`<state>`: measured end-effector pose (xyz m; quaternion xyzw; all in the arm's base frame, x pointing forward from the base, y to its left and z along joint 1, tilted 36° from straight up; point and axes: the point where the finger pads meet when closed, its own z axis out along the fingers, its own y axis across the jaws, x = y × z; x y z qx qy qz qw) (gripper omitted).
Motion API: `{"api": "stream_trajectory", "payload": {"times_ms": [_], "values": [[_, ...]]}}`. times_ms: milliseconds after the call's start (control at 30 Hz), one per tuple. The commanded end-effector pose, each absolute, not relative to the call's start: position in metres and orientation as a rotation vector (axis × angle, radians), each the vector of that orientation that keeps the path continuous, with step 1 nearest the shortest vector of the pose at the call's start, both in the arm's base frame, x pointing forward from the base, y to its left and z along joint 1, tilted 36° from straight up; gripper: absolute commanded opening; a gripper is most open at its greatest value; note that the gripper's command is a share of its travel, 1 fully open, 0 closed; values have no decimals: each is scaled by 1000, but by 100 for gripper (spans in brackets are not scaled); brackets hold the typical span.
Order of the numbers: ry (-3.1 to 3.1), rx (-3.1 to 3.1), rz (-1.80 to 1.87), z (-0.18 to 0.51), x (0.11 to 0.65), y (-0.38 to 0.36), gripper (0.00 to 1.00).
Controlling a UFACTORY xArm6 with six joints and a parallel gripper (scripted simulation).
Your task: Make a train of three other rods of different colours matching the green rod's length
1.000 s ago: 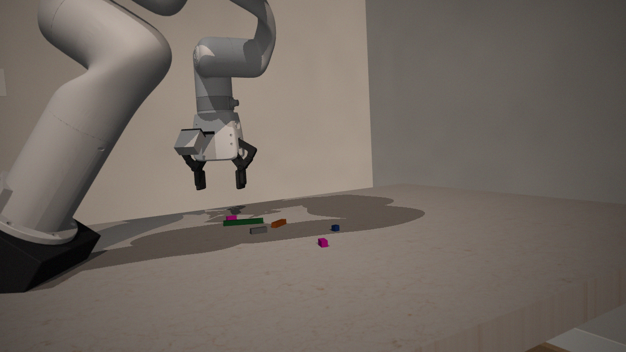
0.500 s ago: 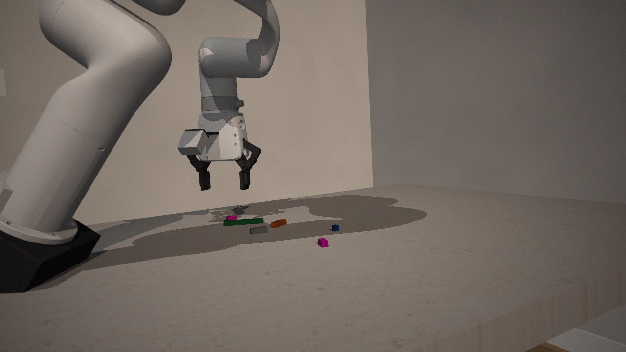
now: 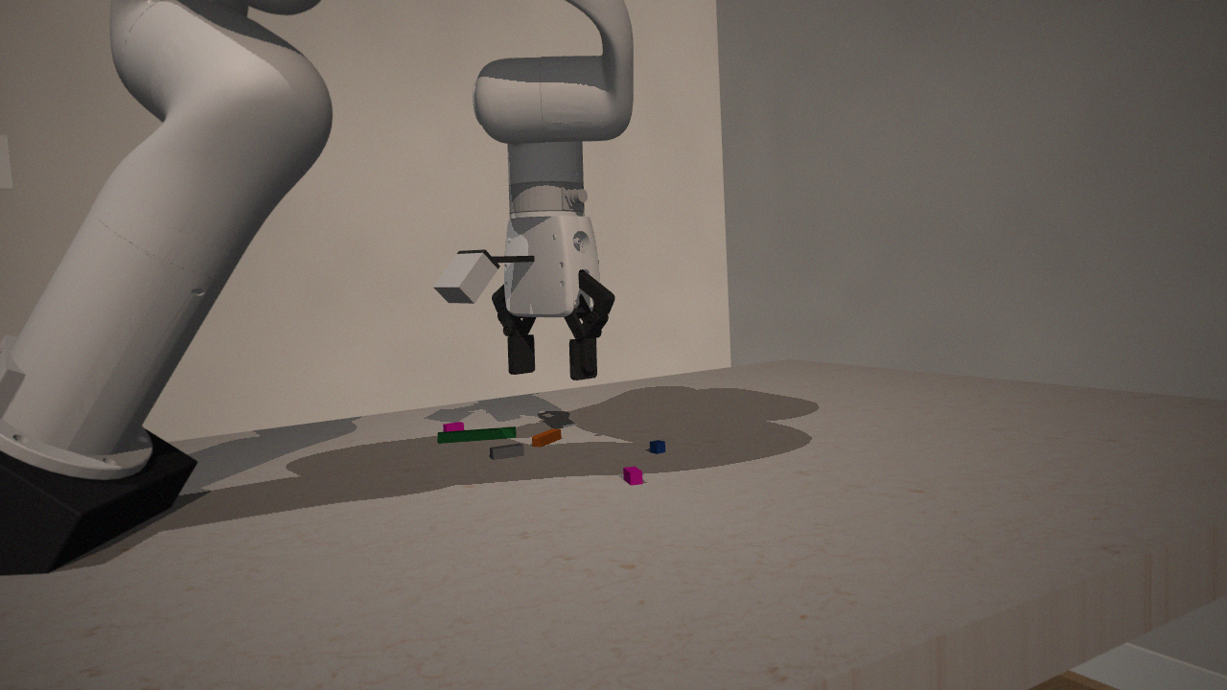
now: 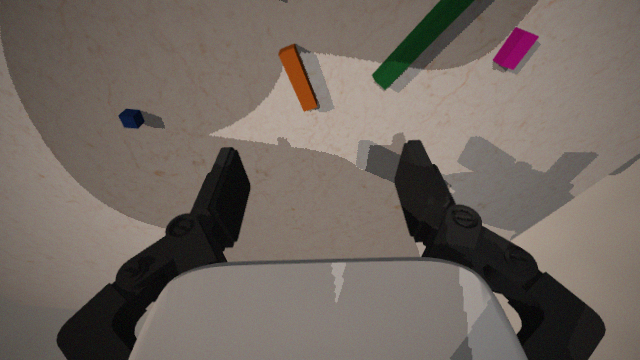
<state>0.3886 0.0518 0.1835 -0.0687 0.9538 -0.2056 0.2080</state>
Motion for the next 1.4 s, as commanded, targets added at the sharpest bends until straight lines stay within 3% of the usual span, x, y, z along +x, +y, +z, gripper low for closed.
{"api": "stream_trajectory", "payload": {"times_ms": [0, 200, 1367], "values": [[2633, -23, -522, 207, 397, 18, 100], [2587, 167, -487, 232, 400, -23, 100], [2587, 167, -487, 232, 400, -23, 100]]}}
